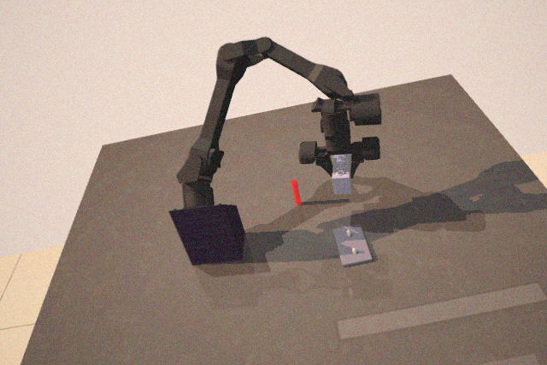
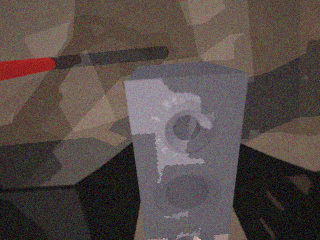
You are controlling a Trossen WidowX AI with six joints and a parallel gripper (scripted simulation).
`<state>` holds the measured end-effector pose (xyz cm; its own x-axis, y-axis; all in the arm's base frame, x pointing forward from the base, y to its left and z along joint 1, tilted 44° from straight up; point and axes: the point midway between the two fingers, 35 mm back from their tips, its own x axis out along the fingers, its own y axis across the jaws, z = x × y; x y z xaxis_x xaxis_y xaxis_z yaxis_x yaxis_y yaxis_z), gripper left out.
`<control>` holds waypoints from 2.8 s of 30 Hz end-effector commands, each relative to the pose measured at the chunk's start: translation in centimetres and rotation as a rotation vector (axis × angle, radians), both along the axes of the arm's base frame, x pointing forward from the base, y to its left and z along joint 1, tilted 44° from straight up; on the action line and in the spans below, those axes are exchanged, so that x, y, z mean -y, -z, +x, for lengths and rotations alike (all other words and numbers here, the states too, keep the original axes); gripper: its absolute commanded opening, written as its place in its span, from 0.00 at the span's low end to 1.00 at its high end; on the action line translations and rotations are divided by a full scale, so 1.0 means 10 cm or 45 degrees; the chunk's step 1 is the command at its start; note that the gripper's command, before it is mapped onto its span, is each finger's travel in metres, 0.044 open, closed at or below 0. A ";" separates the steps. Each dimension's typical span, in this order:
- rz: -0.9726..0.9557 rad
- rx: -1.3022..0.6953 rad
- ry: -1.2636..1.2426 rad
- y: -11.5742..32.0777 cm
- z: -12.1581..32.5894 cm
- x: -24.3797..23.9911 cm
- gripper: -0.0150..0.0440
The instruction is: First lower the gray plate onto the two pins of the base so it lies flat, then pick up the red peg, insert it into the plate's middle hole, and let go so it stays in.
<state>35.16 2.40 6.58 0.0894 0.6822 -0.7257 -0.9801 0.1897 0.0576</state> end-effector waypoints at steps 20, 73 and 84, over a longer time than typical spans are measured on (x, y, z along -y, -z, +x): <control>-0.021 0.124 -0.140 0.71 0.03 0.26 0.25; -0.030 0.214 -0.235 1.25 -0.03 0.36 0.25; -0.030 0.214 -0.235 1.34 -0.02 0.27 0.25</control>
<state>35.21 -0.64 -6.53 0.0901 0.6776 -0.7299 -0.9928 0.0032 -0.1196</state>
